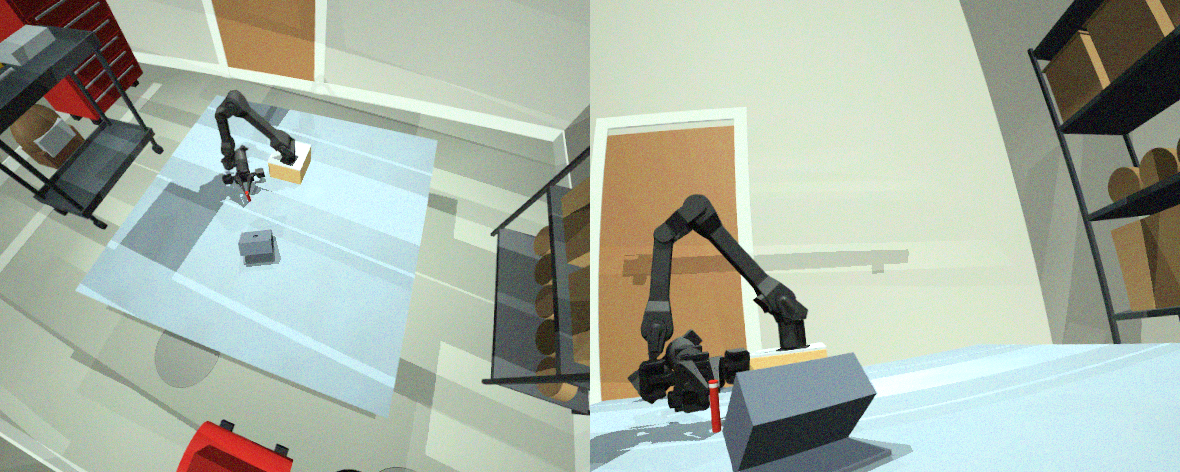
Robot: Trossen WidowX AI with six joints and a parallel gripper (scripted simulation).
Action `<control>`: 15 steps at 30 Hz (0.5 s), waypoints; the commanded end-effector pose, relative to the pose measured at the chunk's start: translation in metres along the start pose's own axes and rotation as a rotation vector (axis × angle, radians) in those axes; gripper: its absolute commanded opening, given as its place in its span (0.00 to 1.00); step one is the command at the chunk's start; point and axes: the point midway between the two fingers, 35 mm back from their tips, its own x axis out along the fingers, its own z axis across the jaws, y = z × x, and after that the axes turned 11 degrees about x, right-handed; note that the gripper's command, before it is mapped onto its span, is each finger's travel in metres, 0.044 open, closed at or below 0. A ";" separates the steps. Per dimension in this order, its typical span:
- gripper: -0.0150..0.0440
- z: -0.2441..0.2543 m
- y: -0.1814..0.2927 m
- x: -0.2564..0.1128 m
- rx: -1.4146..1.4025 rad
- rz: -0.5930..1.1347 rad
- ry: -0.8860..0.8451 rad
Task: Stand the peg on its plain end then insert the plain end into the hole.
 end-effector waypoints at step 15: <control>0.34 -0.001 -0.003 -0.003 0.017 0.011 -0.006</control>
